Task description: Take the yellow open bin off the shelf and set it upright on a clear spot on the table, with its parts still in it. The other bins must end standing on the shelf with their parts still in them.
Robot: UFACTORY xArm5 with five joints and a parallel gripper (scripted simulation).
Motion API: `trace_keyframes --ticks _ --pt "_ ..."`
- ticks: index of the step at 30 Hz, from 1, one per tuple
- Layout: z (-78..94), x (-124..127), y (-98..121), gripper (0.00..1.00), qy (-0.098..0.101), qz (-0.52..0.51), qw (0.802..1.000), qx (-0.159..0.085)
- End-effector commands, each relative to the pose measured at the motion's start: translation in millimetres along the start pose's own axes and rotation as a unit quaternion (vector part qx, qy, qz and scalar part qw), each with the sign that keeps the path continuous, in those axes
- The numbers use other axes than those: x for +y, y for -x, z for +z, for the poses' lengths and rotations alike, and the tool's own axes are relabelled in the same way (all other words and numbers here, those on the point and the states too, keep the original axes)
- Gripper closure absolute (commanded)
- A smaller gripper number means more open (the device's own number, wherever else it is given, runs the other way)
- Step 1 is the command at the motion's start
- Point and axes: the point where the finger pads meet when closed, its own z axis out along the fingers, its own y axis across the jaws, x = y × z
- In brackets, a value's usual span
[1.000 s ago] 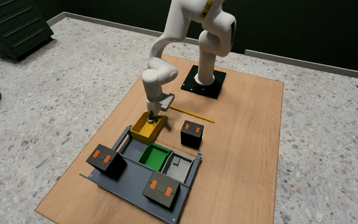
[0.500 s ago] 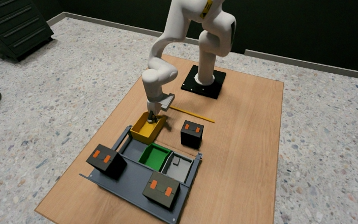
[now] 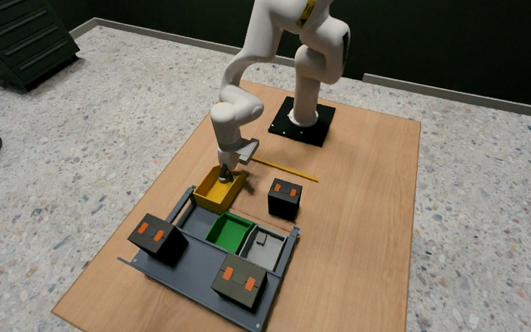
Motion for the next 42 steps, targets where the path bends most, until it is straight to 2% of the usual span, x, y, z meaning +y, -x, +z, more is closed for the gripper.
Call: trace_keyframes --ticks 1,12,27,29,42 --pt "-1.0 1.1 0.4 0.00 0.002 0.000 1.000 -0.001" --pt "-1.0 1.1 0.4 0.00 0.002 0.000 1.000 -0.001" --pt "-37.5 1.0 0.5 0.00 0.002 0.000 1.000 0.001" --pt "-37.5 1.0 0.5 0.00 0.002 0.000 1.000 0.001" --pt "-65.7 0.9 0.6 0.00 0.002 0.000 1.000 0.001"
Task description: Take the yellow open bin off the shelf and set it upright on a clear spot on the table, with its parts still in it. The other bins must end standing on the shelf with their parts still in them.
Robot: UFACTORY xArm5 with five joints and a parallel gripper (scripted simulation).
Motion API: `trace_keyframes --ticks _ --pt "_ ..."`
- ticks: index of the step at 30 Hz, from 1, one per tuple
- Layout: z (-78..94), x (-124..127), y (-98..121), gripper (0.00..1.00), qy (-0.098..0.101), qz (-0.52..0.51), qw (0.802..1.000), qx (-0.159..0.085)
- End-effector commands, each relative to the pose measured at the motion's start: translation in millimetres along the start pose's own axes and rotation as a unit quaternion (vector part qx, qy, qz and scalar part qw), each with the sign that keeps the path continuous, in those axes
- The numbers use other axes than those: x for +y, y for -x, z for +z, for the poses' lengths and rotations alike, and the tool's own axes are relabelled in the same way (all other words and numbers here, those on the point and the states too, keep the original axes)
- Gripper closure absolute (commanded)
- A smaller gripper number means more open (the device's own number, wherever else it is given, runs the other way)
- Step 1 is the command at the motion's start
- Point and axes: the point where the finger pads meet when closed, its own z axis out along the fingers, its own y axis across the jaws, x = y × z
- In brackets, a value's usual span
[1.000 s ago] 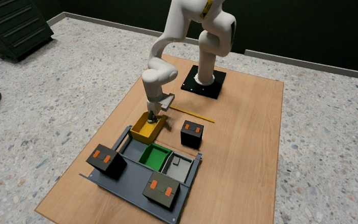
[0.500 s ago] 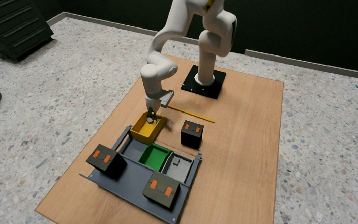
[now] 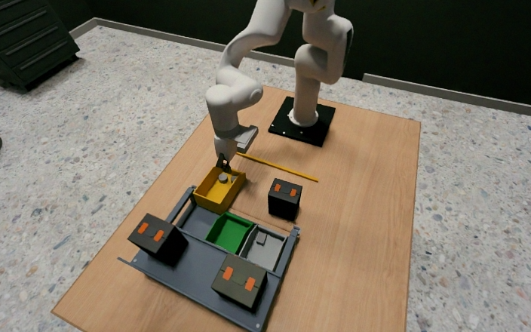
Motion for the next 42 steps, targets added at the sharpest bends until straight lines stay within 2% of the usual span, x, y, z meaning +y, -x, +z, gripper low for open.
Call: trace_keyframes --ticks 1,21,22,38,42 --pt "-10.4 1.0 0.4 0.00 0.002 0.000 1.000 0.001" --pt "-13.8 1.0 0.4 0.00 0.002 0.000 1.000 0.001" --pt "-13.7 1.0 0.4 0.66 0.002 0.000 1.000 -0.001" --pt "-13.7 1.0 0.4 0.66 0.002 0.000 1.000 -0.001" --pt "-16.0 9.0 1.1 0.66 0.002 0.000 1.000 0.001"
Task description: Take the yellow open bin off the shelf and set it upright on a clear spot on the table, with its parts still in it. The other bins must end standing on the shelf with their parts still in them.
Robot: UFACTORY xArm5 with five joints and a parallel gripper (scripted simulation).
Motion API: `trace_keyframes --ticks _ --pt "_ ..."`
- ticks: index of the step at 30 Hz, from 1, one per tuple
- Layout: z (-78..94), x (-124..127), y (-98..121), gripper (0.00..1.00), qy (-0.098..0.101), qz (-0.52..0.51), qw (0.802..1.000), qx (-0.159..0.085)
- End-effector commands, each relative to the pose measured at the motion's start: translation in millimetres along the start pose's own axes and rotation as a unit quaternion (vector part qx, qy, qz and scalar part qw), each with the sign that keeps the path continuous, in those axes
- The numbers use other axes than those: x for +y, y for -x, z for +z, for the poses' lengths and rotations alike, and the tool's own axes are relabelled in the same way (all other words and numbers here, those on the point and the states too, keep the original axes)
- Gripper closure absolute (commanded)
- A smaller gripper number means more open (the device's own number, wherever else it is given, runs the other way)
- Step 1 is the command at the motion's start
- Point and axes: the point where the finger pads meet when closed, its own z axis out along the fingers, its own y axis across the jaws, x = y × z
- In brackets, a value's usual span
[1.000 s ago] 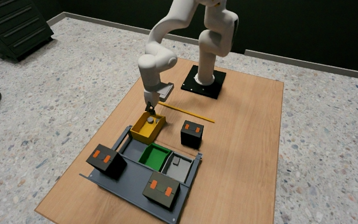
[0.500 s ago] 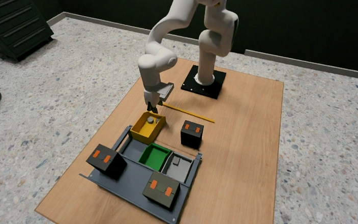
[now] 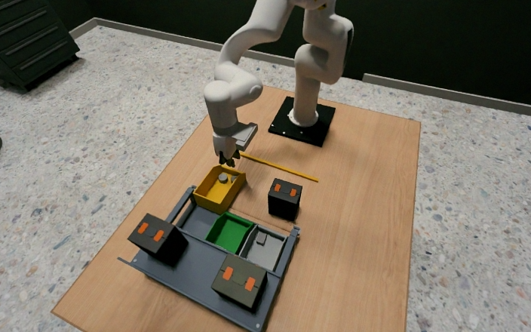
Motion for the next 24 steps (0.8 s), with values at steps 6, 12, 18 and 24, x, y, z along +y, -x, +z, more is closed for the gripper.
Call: trace_keyframes --ticks 6,12,18,24 --pt "-6.7 20.3 2.1 0.66 0.003 0.000 1.000 0.001" --pt "-10.5 33.8 3.3 0.66 0.003 0.000 1.000 0.001" --pt "-13.8 45.4 4.4 0.66 0.003 0.000 1.000 0.001" --pt "-17.1 57.0 5.4 0.66 0.003 0.000 1.000 0.001"
